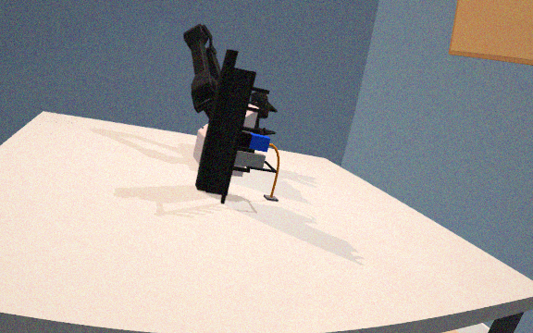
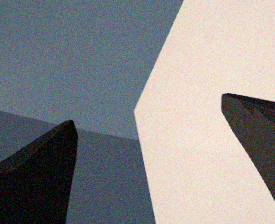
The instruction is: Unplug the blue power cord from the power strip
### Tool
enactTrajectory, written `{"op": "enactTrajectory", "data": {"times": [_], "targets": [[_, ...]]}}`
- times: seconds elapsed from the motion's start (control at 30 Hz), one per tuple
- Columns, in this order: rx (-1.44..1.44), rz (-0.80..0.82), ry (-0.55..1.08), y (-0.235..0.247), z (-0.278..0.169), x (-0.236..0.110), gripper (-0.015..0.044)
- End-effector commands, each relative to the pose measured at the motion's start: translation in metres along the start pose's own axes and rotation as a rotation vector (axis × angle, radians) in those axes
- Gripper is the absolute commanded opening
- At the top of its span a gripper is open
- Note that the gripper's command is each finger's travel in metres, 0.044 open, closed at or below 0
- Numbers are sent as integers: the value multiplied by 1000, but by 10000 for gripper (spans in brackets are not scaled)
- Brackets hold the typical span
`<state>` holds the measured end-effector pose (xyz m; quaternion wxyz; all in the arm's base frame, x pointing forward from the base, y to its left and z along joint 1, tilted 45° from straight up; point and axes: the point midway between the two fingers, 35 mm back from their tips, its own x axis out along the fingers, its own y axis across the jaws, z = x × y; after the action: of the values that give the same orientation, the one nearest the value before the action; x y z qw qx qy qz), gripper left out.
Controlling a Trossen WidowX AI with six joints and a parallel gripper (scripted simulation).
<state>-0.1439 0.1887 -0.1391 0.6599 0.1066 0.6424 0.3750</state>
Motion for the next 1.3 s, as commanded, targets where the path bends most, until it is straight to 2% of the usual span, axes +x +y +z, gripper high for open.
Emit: {"op": "enactTrajectory", "data": {"times": [0.0, 0.27, 0.5, 0.7, 0.97, 1.27], "targets": [[-2, -2, -2, 0, 1, 1, 374], [-121, -145, -119, -2, 44, 28, 164], [-300, -416, -241, -9, 122, 53, 160], [-423, -699, -218, -27, 199, 50, 160], [-511, -1008, 6, -67, 290, 6, 160], [-528, -1144, 363, -115, 342, -63, 160]]}}
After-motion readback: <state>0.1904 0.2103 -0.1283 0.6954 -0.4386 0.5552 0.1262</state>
